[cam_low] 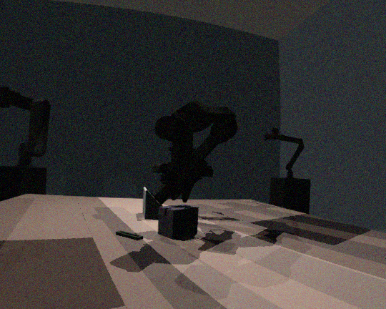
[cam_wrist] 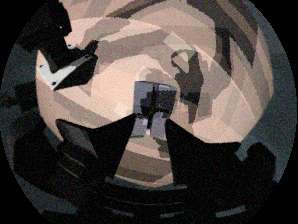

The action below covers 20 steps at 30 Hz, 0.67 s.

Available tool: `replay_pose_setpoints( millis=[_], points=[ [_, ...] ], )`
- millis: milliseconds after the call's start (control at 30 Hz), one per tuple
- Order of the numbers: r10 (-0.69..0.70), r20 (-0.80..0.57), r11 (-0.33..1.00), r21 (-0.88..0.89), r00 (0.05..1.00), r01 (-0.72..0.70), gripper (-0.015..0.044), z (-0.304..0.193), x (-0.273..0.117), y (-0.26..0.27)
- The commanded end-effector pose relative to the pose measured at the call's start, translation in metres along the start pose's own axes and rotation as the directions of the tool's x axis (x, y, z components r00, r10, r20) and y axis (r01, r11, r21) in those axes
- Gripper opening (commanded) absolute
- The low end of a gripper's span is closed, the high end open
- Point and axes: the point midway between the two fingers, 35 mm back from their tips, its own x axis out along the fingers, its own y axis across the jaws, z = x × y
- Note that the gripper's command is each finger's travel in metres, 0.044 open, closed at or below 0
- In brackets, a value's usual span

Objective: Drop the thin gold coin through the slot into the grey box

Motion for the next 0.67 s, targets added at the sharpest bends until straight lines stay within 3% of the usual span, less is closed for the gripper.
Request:
replay_pose_setpoints(
  millis=[0, 100, 200, 633],
  points=[
    [0.0, -0.006, 1.0, -0.005, 1.0, 0.0, 0.0292, -0.001, -0.012, 0.0],
    [0.0, -0.005, 1.0, -0.005, 1.0, 0.0, 0.0371, -0.001, -0.018, 0.0],
    [-0.001, 0.0, 1.0, 0.0, 1.0, 0.001, 0.044, 0.001, -0.048, 0.002],
    [-0.002, 0.002, 1.0, 0.001, 1.0, 0.002, 0.044, 0.003, -0.058, 0.002]
  ],
)
